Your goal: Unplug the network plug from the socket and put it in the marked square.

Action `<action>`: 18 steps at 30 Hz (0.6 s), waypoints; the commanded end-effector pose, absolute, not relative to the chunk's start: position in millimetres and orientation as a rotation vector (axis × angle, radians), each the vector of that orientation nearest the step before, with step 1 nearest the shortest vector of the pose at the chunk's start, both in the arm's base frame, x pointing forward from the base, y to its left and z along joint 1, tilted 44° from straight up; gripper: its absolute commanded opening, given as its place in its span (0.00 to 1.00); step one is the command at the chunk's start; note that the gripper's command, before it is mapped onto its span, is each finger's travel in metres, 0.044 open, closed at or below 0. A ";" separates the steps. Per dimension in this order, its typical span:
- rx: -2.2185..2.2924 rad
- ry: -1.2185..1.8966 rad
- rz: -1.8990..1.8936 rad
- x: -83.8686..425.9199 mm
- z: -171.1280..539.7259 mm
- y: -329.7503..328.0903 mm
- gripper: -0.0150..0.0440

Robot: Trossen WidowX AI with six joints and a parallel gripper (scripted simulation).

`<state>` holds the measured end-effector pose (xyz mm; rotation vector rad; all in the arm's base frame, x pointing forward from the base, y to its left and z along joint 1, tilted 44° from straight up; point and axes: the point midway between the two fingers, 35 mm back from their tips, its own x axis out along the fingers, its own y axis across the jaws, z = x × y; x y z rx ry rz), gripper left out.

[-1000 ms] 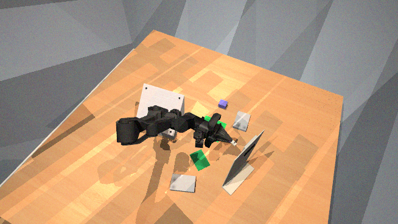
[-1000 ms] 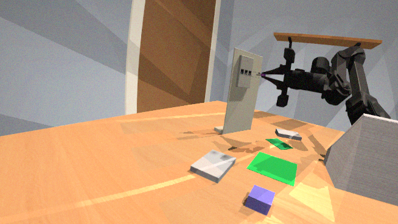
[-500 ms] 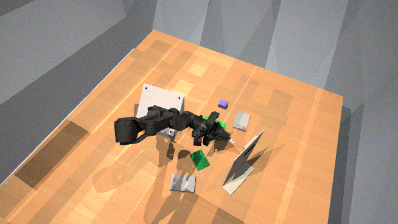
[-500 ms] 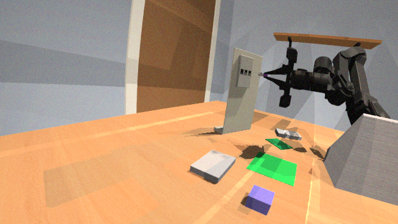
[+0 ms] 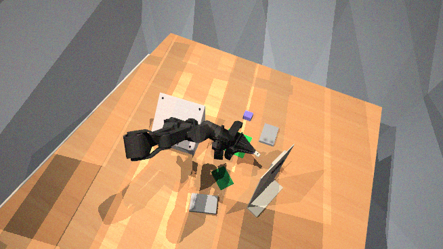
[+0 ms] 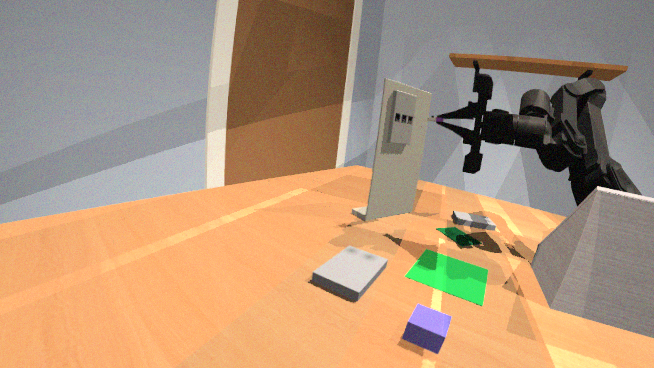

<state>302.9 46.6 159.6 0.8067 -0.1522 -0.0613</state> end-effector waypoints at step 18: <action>0.804 -0.186 -0.059 283.7 188.5 83.6 0.25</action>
